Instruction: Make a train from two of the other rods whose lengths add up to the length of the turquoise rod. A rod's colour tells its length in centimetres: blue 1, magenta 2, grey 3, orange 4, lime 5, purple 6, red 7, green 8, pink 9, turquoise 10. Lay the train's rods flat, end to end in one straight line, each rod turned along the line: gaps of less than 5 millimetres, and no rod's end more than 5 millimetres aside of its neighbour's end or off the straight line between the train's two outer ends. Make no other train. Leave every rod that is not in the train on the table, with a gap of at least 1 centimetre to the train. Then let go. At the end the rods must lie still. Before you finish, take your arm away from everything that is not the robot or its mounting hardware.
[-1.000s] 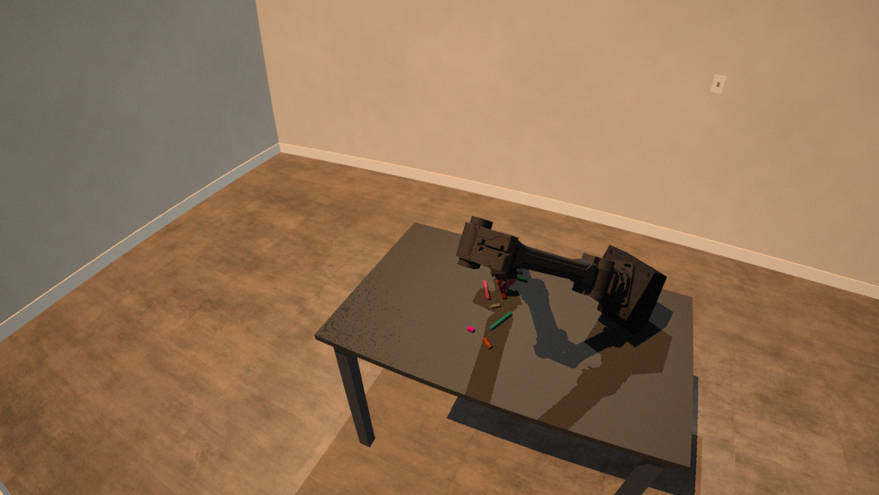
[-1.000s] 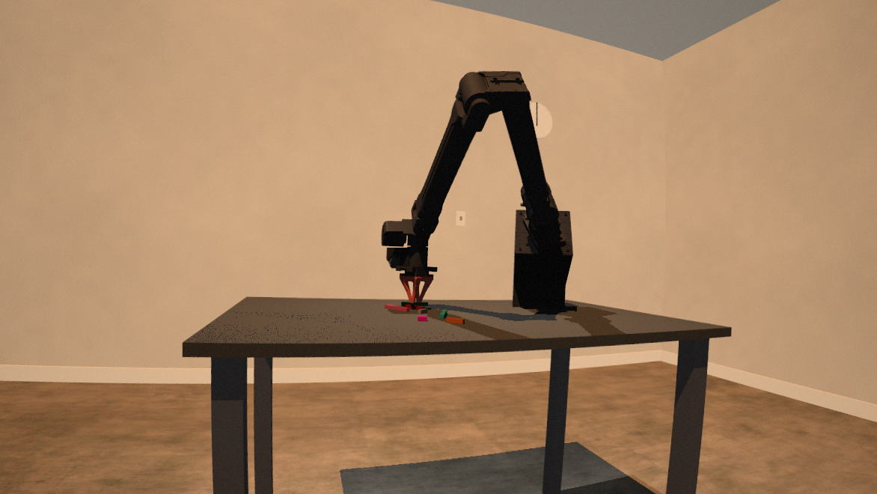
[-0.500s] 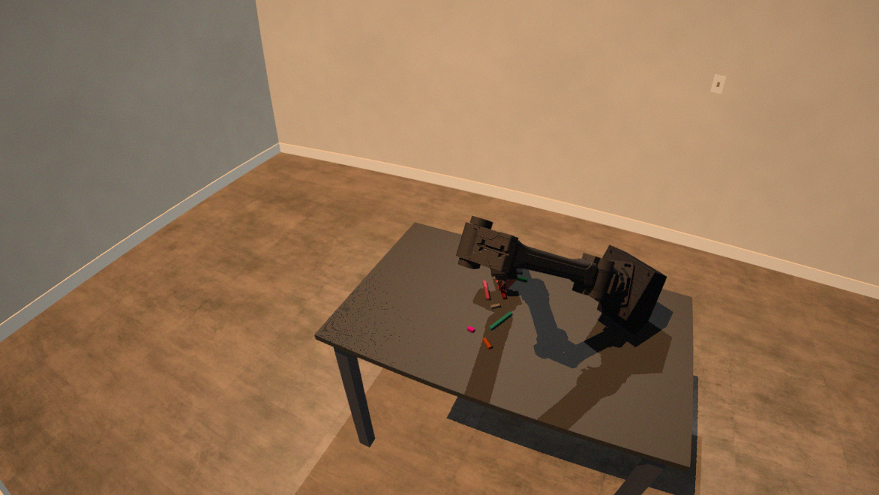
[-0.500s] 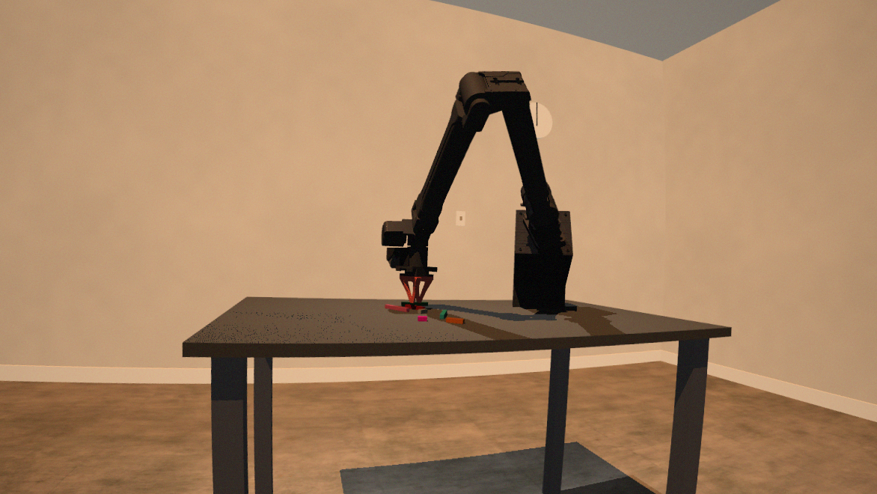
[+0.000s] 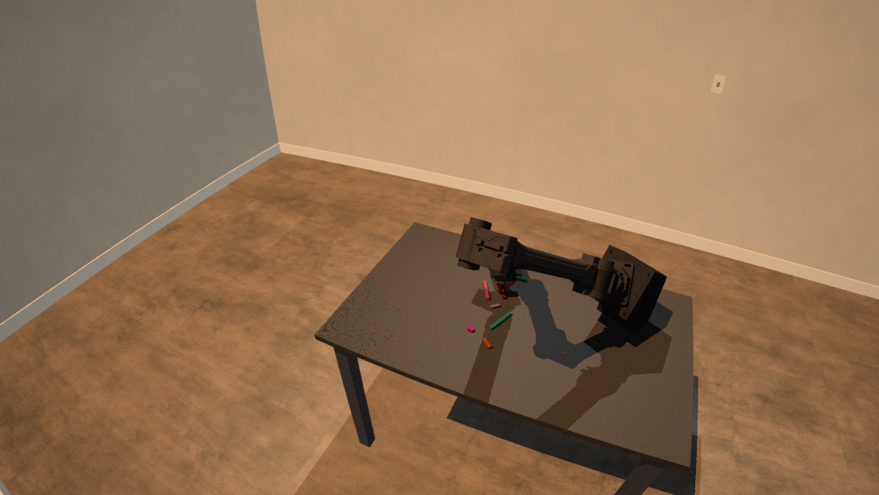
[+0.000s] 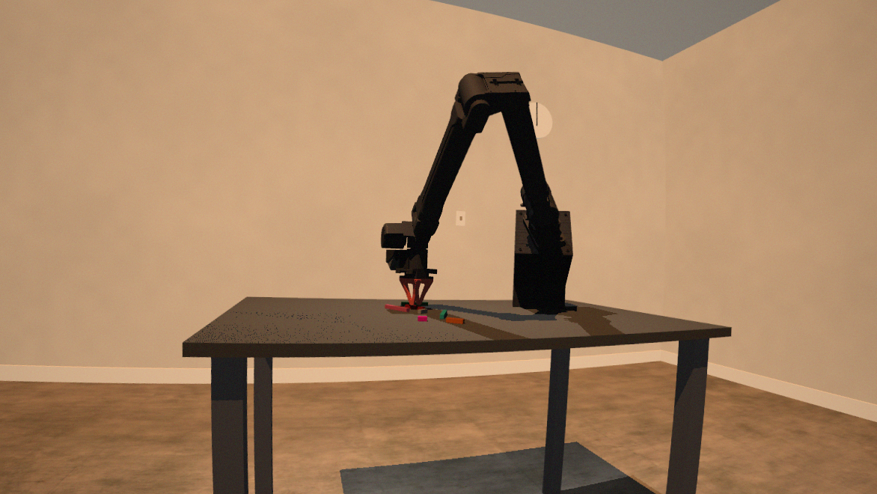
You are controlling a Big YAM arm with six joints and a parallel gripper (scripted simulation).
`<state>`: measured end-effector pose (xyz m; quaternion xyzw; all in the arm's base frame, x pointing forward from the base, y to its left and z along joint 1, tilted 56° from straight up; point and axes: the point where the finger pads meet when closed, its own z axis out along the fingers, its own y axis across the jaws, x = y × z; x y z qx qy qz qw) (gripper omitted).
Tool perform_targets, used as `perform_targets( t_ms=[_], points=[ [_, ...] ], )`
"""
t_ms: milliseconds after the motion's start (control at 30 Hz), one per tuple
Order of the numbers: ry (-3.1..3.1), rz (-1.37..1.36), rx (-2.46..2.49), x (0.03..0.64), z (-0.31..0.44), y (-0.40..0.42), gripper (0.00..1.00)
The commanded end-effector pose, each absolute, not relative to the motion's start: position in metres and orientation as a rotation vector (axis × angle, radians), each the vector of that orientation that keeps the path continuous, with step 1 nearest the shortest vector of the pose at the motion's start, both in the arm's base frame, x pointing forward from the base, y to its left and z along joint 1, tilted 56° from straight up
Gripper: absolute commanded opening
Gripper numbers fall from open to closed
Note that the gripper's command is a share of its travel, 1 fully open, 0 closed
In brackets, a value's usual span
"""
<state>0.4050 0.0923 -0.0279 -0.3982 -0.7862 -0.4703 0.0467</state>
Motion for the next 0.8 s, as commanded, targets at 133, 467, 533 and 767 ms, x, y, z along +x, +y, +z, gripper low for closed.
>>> perform_targets(
  t_ms=[133,467,533,767],
  points=[
    [-2.391,-1.431,-1.228,0.41,-0.034,0.098,0.24],
    [-2.39,-1.434,-1.232,0.412,-0.036,0.101,0.24],
    [-2.392,-1.438,-1.234,0.413,-0.035,0.1,0.24],
    [-2.384,-1.433,-1.247,0.413,-0.036,0.097,0.24]
  ],
)
